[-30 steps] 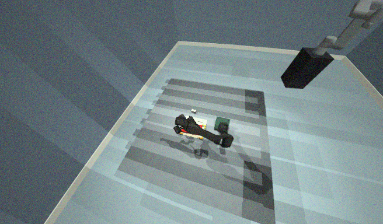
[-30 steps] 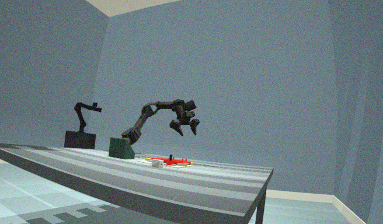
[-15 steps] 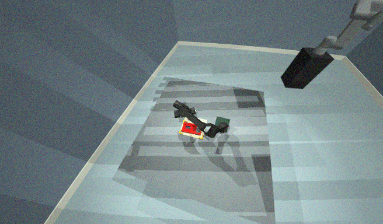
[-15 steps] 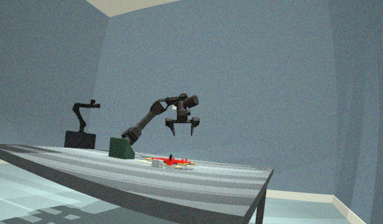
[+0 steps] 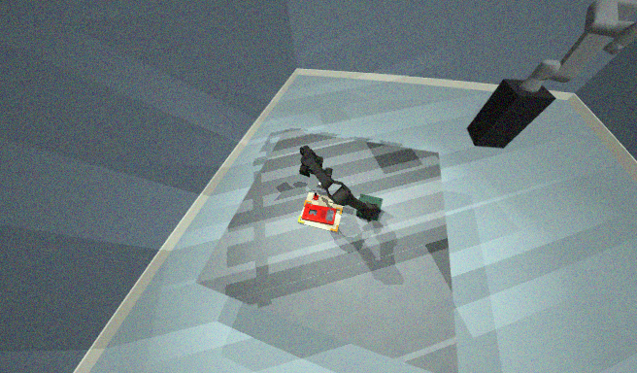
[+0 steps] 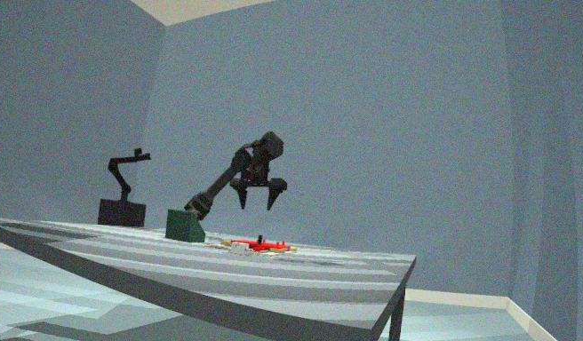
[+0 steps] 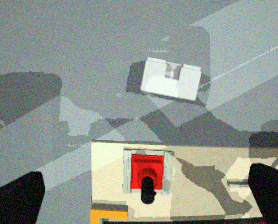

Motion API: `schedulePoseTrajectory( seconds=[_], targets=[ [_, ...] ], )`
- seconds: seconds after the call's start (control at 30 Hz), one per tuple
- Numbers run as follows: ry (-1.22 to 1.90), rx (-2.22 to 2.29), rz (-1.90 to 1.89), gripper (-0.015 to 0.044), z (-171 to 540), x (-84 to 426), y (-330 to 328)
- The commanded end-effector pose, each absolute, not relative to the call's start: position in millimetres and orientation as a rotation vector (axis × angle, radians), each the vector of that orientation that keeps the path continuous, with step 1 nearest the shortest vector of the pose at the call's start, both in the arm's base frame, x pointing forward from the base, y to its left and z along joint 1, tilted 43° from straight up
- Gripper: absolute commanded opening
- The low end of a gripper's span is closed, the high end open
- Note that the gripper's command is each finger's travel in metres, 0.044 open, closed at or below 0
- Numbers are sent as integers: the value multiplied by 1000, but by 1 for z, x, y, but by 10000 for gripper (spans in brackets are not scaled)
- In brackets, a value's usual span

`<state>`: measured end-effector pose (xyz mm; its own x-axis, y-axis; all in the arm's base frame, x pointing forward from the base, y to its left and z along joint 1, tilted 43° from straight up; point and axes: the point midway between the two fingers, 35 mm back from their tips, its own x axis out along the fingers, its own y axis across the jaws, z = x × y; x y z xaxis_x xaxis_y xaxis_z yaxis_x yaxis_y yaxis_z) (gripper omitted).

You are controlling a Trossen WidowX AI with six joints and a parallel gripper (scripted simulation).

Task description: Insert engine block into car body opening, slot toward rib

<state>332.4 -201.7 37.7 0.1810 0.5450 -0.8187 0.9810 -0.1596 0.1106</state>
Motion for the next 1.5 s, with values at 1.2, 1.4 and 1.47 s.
schedulePoseTrajectory(
  seconds=[1.2,1.4,1.47],
  targets=[
    [1543,1993,-950,440,-73,325,-159],
    [1544,1994,-950,440,-80,327,-153],
    [1544,1994,-950,440,-82,327,-151]
  ],
)
